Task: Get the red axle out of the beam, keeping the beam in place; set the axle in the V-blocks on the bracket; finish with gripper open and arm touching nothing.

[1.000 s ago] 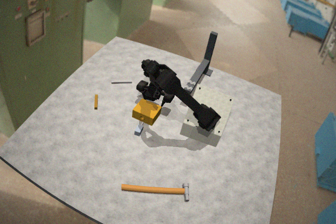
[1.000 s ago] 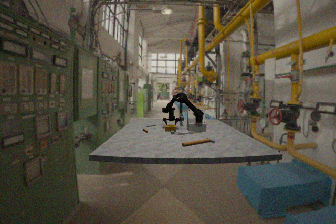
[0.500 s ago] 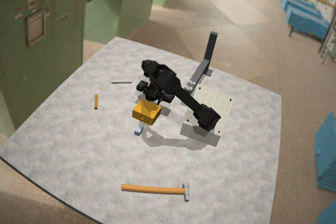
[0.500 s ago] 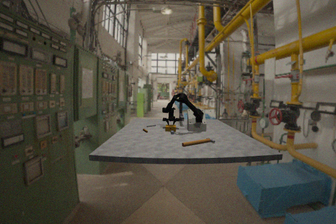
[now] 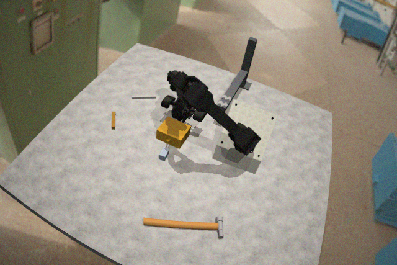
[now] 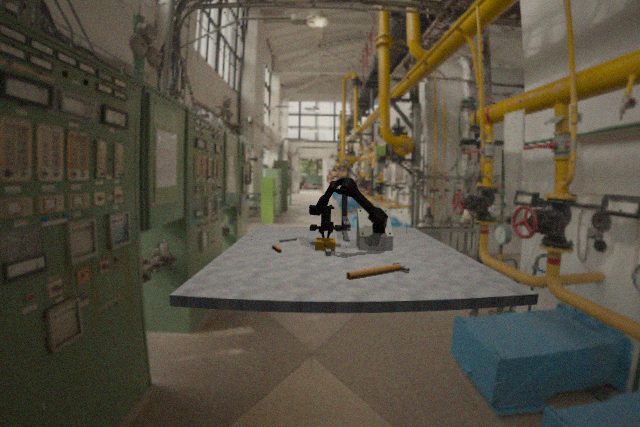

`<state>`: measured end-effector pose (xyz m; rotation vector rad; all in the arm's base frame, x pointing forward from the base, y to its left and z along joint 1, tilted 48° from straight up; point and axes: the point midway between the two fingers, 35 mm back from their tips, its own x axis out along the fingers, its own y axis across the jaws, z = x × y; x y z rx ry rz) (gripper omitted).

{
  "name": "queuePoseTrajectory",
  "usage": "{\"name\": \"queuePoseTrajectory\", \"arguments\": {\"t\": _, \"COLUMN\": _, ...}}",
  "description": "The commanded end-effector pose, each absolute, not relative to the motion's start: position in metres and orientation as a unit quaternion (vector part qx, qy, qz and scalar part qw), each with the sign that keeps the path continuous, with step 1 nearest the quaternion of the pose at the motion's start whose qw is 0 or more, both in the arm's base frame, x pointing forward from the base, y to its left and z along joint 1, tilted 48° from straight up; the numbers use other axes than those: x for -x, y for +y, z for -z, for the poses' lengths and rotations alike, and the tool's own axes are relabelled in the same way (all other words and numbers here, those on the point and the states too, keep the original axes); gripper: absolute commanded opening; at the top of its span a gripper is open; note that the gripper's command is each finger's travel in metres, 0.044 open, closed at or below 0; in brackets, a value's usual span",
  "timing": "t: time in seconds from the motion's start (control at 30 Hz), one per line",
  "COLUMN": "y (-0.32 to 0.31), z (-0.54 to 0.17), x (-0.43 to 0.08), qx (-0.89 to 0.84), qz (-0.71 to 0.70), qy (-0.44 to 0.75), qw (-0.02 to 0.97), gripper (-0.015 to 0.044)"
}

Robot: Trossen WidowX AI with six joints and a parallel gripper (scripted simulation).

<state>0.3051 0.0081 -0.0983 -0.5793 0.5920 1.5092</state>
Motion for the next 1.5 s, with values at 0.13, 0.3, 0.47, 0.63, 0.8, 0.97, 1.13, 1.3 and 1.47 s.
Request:
{"name": "queuePoseTrajectory", "arguments": {"t": 0.13, "y": 0.001, "z": 0.105, "x": -0.307, "qx": 0.256, "qz": -0.664, "qy": 0.261, "qw": 0.652, "gripper": 0.0}}
{"name": "queuePoseTrajectory", "arguments": {"t": 0.3, "y": -0.005, "z": 0.111, "x": -0.308, "qx": 0.257, "qz": -0.664, "qy": 0.261, "qw": 0.652, "gripper": 0.0}}
{"name": "queuePoseTrajectory", "arguments": {"t": 0.47, "y": -0.011, "z": 0.117, "x": -0.308, "qx": 0.257, "qz": -0.664, "qy": 0.262, "qw": 0.652, "gripper": 0.0}}
{"name": "queuePoseTrajectory", "arguments": {"t": 0.63, "y": -0.017, "z": 0.122, "x": -0.309, "qx": 0.257, "qz": -0.663, "qy": 0.262, "qw": 0.652, "gripper": 0.0}}
{"name": "queuePoseTrajectory", "arguments": {"t": 0.8, "y": -0.023, "z": 0.128, "x": -0.309, "qx": 0.257, "qz": -0.663, "qy": 0.262, "qw": 0.652, "gripper": 0.0}}
{"name": "queuePoseTrajectory", "arguments": {"t": 0.97, "y": -0.028, "z": 0.135, "x": -0.309, "qx": 0.257, "qz": -0.663, "qy": 0.263, "qw": 0.652, "gripper": 0.0}}
{"name": "queuePoseTrajectory", "arguments": {"t": 1.13, "y": -0.034, "z": 0.141, "x": -0.308, "qx": 0.257, "qz": -0.663, "qy": 0.263, "qw": 0.652, "gripper": 0.0}}
{"name": "queuePoseTrajectory", "arguments": {"t": 1.3, "y": -0.04, "z": 0.147, "x": -0.307, "qx": 0.257, "qz": -0.663, "qy": 0.263, "qw": 0.652, "gripper": 0.0}}
{"name": "queuePoseTrajectory", "arguments": {"t": 1.47, "y": -0.045, "z": 0.153, "x": -0.307, "qx": 0.256, "qz": -0.663, "qy": 0.262, "qw": 0.652, "gripper": 0.0}}
